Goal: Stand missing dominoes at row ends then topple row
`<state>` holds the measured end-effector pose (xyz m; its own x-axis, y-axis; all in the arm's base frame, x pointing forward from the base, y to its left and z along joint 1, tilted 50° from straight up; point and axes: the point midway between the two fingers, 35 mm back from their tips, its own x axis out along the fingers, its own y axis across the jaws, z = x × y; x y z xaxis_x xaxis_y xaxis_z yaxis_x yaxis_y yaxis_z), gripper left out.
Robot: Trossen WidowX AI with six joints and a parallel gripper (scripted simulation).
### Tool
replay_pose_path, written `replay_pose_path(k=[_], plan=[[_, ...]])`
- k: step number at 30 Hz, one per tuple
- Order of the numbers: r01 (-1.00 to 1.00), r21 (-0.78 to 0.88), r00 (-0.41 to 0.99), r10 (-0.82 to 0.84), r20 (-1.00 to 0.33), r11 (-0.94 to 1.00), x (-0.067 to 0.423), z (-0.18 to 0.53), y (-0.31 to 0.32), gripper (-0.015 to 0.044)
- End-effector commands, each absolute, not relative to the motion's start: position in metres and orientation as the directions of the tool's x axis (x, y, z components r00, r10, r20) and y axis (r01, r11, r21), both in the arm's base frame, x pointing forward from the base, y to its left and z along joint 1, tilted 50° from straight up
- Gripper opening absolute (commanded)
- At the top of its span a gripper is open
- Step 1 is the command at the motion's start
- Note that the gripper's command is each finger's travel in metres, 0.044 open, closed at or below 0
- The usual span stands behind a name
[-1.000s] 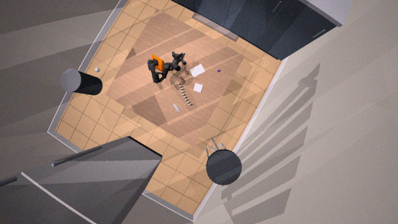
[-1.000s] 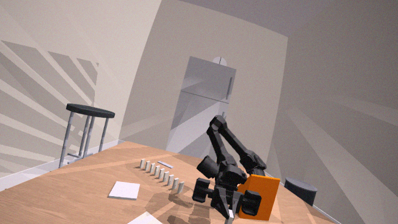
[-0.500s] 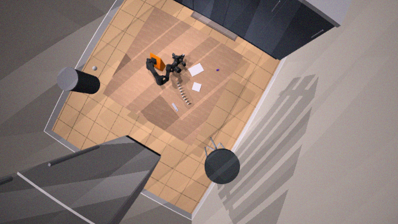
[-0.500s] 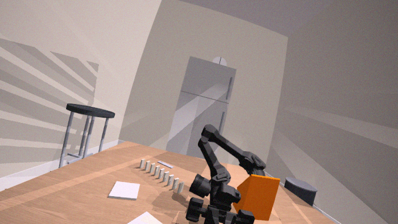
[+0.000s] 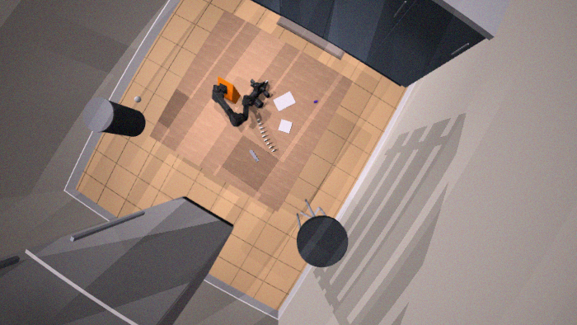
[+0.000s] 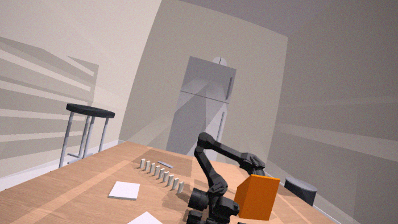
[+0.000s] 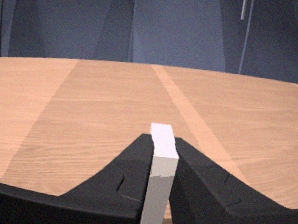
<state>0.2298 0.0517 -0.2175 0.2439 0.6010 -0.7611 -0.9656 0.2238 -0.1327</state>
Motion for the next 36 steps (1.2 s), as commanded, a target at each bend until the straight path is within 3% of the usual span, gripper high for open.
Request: replay_pose_path(k=[1,4,20,31,36], plan=[[-0.967,-0.130,0.239,0.607,-0.758,0.219,0.228,-0.219,0.052,0.0021],[-0.967,-0.130,0.239,0.607,-0.758,0.219,0.228,-0.219,0.052,0.0021],[-0.967,-0.130,0.239,0.606,-0.759,0.219,0.228,-0.218,0.053,0.0440],[-0.966,-0.125,0.241,0.602,-0.762,0.228,0.234,-0.187,0.090,0.0440],[-0.910,0.089,0.144,0.511,-0.848,0.405,0.247,-0.204,0.104,0.0440]])
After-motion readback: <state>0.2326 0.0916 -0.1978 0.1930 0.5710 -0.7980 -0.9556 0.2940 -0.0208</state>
